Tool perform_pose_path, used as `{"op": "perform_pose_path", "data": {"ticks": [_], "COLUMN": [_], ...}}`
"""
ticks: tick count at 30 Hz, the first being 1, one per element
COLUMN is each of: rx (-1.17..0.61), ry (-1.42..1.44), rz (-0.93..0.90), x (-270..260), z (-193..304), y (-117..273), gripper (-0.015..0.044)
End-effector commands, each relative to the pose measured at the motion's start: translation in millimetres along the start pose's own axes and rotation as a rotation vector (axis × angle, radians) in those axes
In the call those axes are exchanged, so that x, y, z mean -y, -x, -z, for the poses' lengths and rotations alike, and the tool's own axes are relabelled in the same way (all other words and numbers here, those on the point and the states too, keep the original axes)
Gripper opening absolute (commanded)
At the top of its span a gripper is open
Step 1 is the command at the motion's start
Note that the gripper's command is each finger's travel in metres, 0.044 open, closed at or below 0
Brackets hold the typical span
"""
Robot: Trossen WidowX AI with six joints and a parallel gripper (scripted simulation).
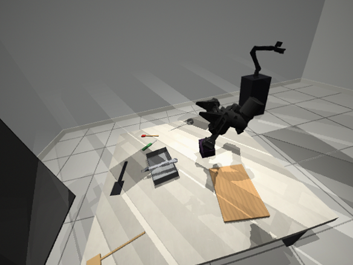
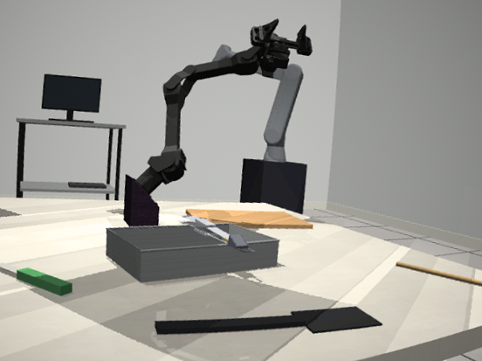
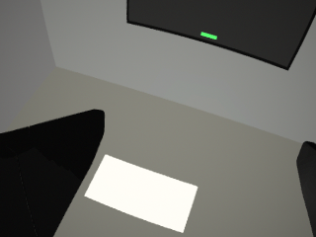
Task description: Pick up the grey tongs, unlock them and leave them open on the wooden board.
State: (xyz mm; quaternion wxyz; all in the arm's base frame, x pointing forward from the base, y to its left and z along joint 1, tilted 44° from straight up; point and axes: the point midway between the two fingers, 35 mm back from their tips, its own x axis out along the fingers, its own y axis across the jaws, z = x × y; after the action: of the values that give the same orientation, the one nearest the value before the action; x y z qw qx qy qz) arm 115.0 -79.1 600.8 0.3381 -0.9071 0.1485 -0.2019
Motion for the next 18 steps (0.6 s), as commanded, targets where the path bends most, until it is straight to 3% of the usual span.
{"op": "perform_pose_path", "data": {"ticks": [1, 6, 18], "rx": [0.000, 0.014, 0.128], "ry": [-0.001, -0.011, -0.222], "rz": [0.001, 0.029, 0.019], "x": [1.2, 19.4, 59.3], "z": [-1.0, -23.9, -128.5], "y": [-0.4, -7.2, -56.5], "gripper": [0.0374, 0.0260, 0.0260]}}
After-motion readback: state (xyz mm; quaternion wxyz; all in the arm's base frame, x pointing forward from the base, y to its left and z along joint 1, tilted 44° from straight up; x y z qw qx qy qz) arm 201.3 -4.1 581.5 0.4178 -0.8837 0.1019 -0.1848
